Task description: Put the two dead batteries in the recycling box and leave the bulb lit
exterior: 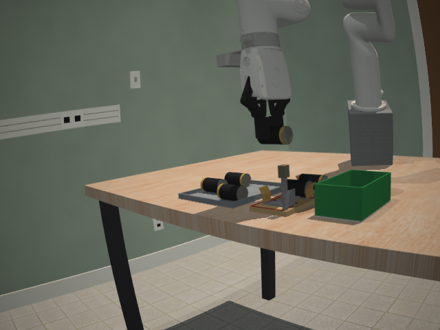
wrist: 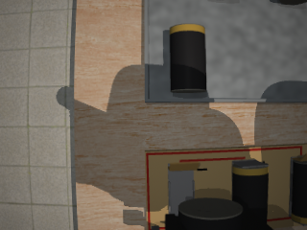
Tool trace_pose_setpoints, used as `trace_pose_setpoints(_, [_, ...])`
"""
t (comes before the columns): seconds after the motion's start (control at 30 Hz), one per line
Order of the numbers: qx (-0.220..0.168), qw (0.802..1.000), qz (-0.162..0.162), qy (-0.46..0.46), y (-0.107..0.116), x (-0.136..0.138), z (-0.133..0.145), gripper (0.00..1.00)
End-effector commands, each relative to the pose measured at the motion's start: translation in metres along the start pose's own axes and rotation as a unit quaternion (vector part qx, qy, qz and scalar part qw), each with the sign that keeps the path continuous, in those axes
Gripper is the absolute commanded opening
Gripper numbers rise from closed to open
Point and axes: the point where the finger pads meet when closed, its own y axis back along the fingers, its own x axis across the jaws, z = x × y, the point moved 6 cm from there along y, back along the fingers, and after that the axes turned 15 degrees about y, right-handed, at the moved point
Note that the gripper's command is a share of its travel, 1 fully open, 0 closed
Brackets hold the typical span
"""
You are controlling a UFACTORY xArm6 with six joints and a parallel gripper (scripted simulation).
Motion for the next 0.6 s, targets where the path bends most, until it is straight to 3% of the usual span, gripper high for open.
trace_pose_setpoints(0.0, [0.001, 1.0, -0.002, 0.0, 0.002, 0.002, -0.003, 0.28])
trace_pose_setpoints(0.13, [0.001, 1.0, -0.002, 0.0, 0.002, 0.01, -0.011, 0.28])
trace_pose_setpoints(0.57, [0.001, 1.0, -0.002, 0.0, 0.001, 0.111, -0.101, 0.28])
